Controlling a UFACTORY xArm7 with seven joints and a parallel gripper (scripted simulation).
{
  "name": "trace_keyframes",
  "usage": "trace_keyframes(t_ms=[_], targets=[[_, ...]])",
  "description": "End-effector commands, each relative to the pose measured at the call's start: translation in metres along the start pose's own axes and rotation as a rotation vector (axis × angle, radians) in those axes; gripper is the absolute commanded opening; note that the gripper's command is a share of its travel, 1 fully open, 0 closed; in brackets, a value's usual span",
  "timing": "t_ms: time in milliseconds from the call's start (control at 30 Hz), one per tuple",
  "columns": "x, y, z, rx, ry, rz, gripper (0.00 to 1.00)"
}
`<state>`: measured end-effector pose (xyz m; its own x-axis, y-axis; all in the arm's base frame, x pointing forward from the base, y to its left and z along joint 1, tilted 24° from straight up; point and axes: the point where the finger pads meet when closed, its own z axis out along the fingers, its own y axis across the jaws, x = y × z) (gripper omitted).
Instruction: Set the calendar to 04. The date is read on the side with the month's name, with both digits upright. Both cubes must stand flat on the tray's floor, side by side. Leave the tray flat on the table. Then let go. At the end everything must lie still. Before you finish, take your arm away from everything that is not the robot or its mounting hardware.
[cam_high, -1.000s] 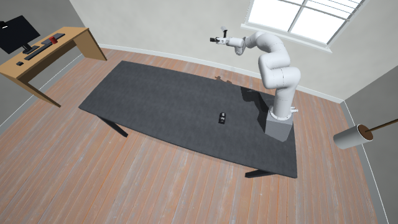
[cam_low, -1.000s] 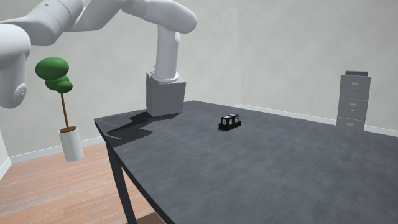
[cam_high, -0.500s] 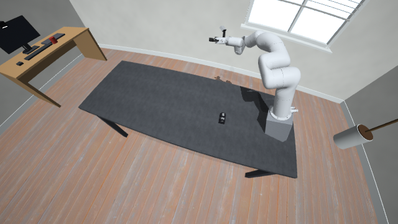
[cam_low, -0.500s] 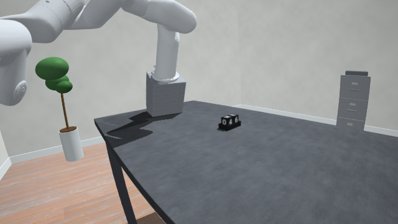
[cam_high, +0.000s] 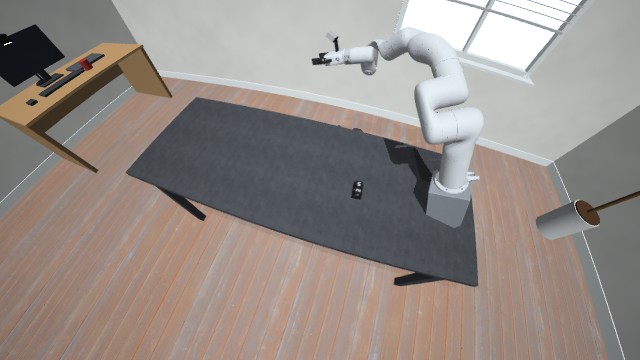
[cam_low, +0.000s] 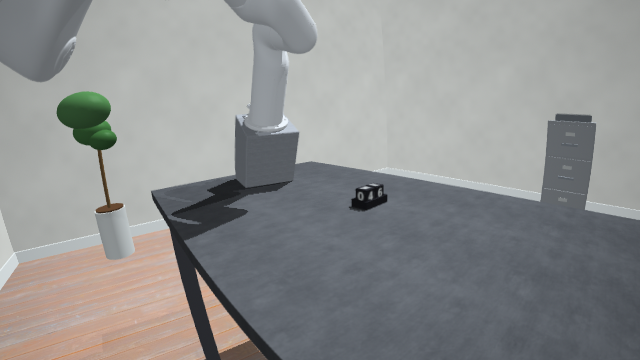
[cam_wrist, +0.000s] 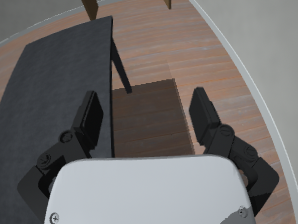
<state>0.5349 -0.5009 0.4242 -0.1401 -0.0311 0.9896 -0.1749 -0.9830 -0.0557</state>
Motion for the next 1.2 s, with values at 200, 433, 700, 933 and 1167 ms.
trace_keyframes(t_ms=[200,433,700,933,1167], targets=[[0.037,-0.158,0.019,0.209,-0.078,-0.197,1.0],[0.031,-0.254,0.013,0.341,-0.147,-0.337,1.0],[0.007,-0.346,-0.009,0.475,-0.229,-0.494,1.0],[-0.034,-0.423,-0.044,0.603,-0.322,-0.662,1.0],[-0.085,-0.479,-0.09,0.717,-0.425,-0.834,1.0]])
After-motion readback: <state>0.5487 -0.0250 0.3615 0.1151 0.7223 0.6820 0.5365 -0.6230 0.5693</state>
